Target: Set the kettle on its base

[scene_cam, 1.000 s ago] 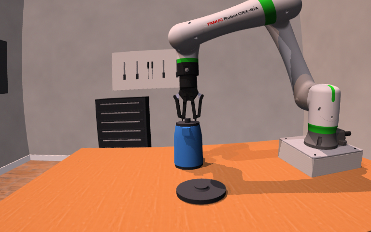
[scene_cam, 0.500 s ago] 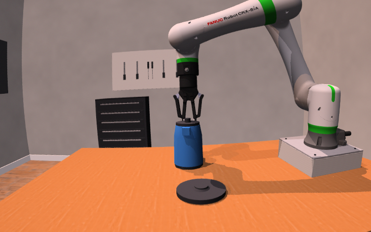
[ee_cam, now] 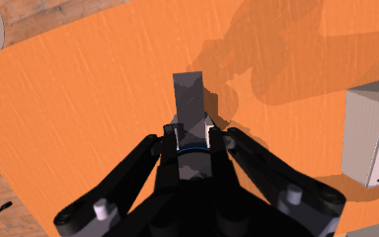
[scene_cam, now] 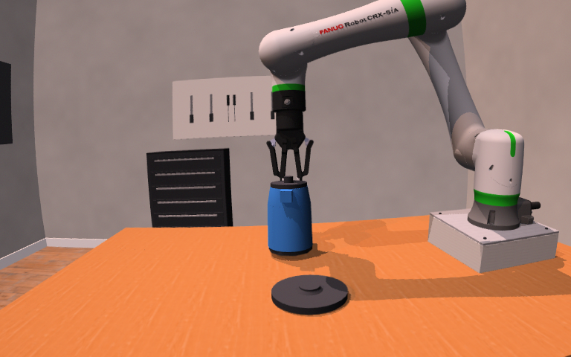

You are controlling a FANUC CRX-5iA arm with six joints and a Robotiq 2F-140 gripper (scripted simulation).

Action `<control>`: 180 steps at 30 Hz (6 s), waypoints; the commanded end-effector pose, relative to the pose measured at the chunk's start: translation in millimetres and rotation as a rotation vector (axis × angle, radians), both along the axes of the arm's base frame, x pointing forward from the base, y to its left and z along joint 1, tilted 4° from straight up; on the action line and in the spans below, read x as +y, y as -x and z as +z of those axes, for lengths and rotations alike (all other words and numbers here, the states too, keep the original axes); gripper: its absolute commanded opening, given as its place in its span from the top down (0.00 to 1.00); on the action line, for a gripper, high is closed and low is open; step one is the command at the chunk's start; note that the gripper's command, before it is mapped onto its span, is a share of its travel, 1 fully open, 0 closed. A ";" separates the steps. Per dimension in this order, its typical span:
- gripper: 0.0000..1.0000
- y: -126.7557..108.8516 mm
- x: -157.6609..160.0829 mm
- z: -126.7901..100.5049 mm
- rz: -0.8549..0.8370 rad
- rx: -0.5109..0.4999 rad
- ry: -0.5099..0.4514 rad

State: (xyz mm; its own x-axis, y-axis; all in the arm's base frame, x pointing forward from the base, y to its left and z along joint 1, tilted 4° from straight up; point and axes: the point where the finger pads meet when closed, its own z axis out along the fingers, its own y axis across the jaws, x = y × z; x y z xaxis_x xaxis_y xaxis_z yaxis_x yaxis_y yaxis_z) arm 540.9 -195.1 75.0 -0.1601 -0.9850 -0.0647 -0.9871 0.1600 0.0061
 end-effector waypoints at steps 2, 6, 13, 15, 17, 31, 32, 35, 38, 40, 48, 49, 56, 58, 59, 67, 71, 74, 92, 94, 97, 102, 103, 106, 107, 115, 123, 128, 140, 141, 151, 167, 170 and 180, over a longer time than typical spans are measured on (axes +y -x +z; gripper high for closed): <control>1.00 -0.1 -0.5 7.0 0.000 0.000 0.000; 1.00 -0.1 -1.0 14.3 0.000 0.000 0.000; 1.00 -0.1 -1.5 22.4 0.000 0.000 0.000; 1.00 -0.1 -1.7 25.1 0.000 0.000 0.000; 1.00 -0.1 -1.9 27.4 0.000 0.000 0.000; 1.00 0.0 -2.2 32.2 0.000 0.000 0.000; 1.00 0.0 -2.2 32.2 0.000 0.000 0.000; 1.00 0.0 -2.2 32.2 0.000 0.000 0.000; 1.00 0.0 -2.2 32.2 0.000 0.000 0.000; 1.00 0.0 -2.2 32.2 0.000 0.000 0.000; 1.00 0.0 -2.2 32.2 0.000 0.000 0.000; 1.00 0.0 -2.2 32.2 0.000 0.000 0.000; 1.00 0.0 -2.2 32.2 0.000 0.000 0.000; 1.00 0.0 -2.2 32.2 0.000 0.000 0.000; 1.00 0.0 -2.2 32.2 0.000 0.000 0.000; 1.00 0.0 -2.2 32.2 0.000 0.000 0.000; 1.00 0.0 -1.9 32.2 0.000 0.000 0.000; 1.00 0.1 -1.3 32.3 0.000 0.000 0.000; 1.00 1.2 12.4 33.1 0.000 0.000 0.000; 1.00 1.4 14.0 33.2 0.000 0.000 0.000; 1.00 1.7 17.4 33.5 0.000 0.000 0.000; 1.00 2.5 27.6 34.1 0.000 0.000 0.000; 1.00 2.7 29.9 34.3 0.000 0.000 0.000; 1.00 3.4 37.3 34.8 0.000 0.000 0.000; 1.00 3.6 39.9 34.9 0.000 0.000 0.000; 1.00 5.1 57.1 36.1 0.000 0.000 0.000; 1.00 7.3 83.2 37.8 0.000 0.000 0.000; 1.00 8.5 97.2 38.7 0.000 0.000 0.000; 1.00 11.9 137.1 41.3 0.000 0.000 0.000; 1.00 12.2 140.7 41.5 0.000 0.000 0.000; 1.00 14.6 168.9 43.3 0.000 0.000 0.000; 1.00 18.3 211.8 46.1 0.000 0.000 0.000; 1.00 19.0 219.4 46.6 0.000 0.000 0.000; 1.00 20.4 236.3 47.7 0.000 0.000 0.000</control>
State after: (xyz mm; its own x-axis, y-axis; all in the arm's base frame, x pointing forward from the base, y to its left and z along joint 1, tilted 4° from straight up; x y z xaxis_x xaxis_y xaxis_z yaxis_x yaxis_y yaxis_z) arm 520.4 40.4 122.5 -0.1602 -0.9850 -0.0647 -0.9871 0.1602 0.0063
